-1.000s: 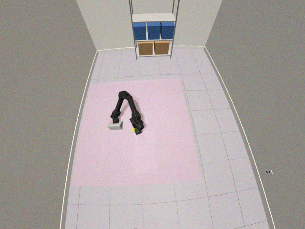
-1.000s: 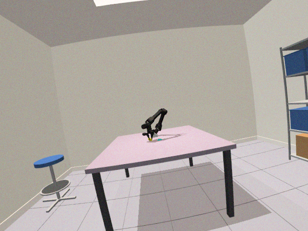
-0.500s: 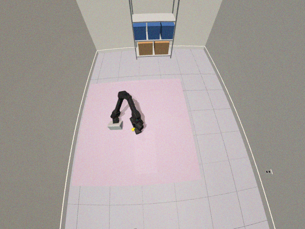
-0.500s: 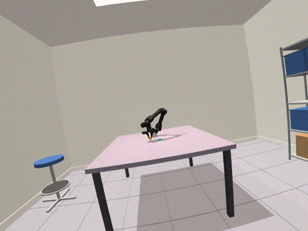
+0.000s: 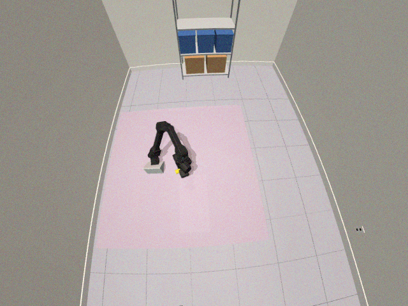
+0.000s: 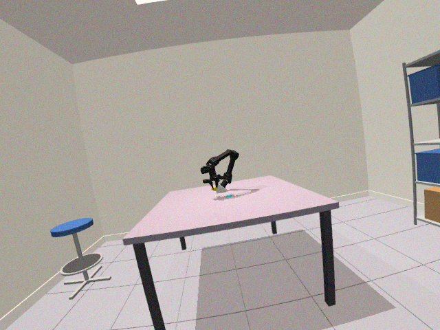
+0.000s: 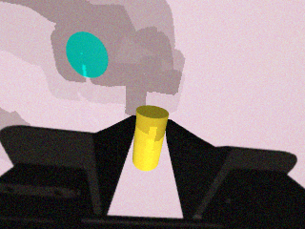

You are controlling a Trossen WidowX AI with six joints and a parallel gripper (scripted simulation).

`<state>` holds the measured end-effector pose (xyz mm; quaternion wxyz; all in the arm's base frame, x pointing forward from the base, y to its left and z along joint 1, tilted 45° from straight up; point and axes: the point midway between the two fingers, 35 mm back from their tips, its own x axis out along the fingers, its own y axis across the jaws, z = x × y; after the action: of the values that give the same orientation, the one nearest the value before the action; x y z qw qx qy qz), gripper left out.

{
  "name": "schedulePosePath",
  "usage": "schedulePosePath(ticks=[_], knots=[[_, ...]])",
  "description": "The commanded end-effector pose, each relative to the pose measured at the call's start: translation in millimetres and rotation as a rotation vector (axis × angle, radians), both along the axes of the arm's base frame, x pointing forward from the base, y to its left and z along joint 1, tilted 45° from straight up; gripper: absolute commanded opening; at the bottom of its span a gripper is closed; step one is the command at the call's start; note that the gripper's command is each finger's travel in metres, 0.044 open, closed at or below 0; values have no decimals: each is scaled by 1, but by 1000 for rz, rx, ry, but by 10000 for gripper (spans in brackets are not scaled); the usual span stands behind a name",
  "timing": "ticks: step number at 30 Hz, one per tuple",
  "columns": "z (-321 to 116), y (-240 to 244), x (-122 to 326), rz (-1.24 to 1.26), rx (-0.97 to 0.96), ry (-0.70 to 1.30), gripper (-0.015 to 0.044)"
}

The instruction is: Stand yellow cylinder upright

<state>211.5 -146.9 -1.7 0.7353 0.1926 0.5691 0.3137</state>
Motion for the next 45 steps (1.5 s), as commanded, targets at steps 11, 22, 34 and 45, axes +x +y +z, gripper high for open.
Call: schedulePosePath(ticks=[11, 22, 34, 45], knots=[[33, -27, -10, 3, -8, -5, 105], [56, -14, -1, -130, 20, 121, 105], [88, 7, 9, -319, 62, 299, 105], [116, 28, 15, -489, 104, 462, 105]])
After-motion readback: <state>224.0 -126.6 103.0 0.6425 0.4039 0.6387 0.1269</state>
